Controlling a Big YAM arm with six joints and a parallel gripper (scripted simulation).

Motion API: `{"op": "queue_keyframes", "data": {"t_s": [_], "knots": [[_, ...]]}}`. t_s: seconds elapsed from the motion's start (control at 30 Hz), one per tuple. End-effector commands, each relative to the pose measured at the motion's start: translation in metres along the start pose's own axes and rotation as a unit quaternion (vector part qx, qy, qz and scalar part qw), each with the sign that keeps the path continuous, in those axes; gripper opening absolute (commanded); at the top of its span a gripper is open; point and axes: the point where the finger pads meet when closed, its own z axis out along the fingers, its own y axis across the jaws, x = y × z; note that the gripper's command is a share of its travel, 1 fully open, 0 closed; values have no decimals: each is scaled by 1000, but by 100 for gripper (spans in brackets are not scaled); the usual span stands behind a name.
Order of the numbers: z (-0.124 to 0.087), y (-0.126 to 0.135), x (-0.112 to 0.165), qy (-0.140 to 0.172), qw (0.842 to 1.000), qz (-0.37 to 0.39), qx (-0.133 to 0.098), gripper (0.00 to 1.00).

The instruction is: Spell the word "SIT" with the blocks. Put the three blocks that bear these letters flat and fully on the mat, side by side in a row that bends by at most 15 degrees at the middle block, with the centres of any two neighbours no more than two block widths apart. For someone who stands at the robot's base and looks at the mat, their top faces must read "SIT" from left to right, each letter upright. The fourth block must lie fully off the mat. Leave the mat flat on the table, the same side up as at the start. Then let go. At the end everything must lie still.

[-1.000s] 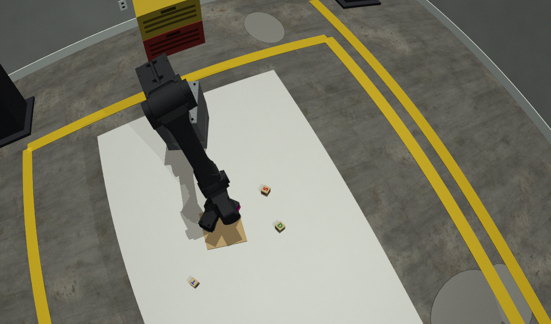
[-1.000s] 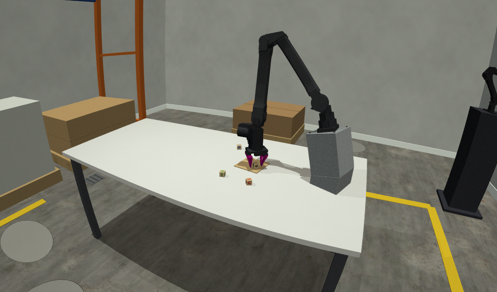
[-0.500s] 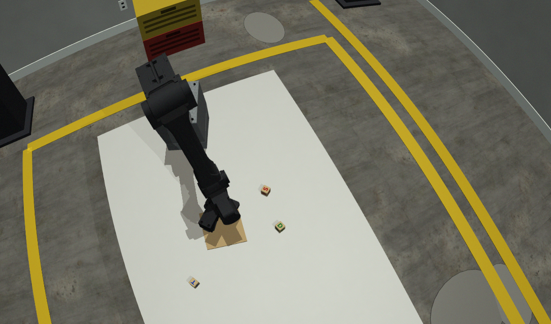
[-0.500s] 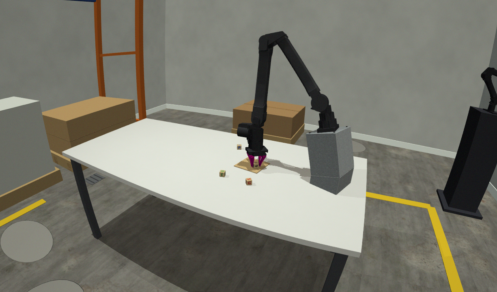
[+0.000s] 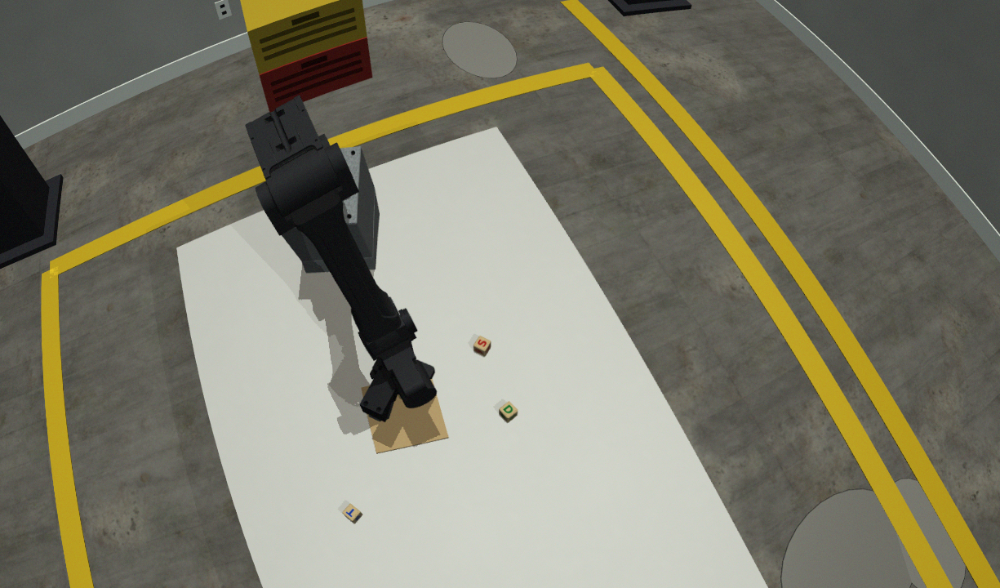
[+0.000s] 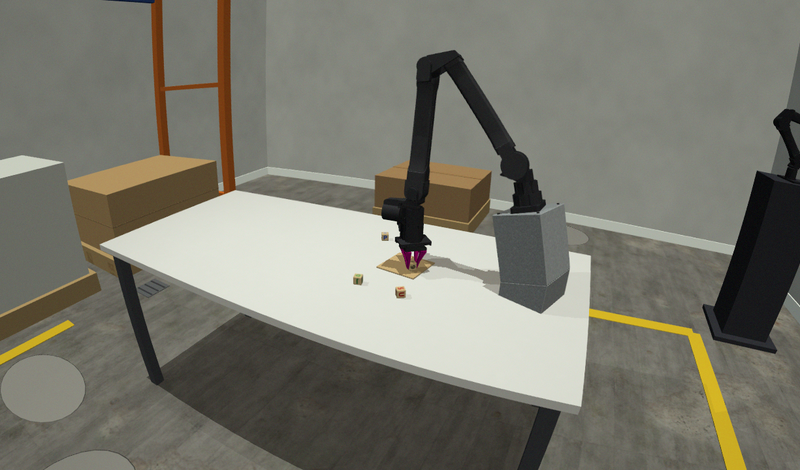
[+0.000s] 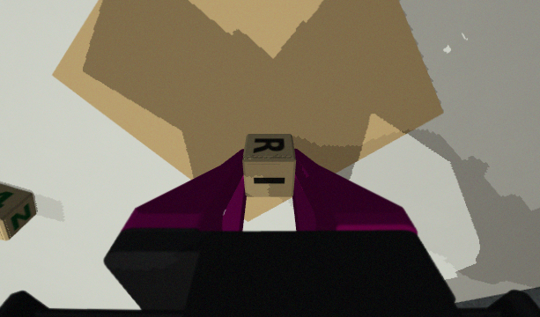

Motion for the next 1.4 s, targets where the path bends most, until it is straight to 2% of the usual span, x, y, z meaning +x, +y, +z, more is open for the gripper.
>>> {"op": "queue_keyframes", "data": {"t_s": [0.0,1.07,1.1,1.17,1.23,1.37], "knots": [[6,-2,-4,-2,1000,1,-1,22],[6,-4,-3,0,1000,1,1,22],[4,-7,0,4,1000,1,6,22],[-11,0,-3,-2,1000,2,-2,22],[-11,0,-3,-2,1000,2,-2,22],[-33,4,1,-2,1000,0,-4,22]]}}
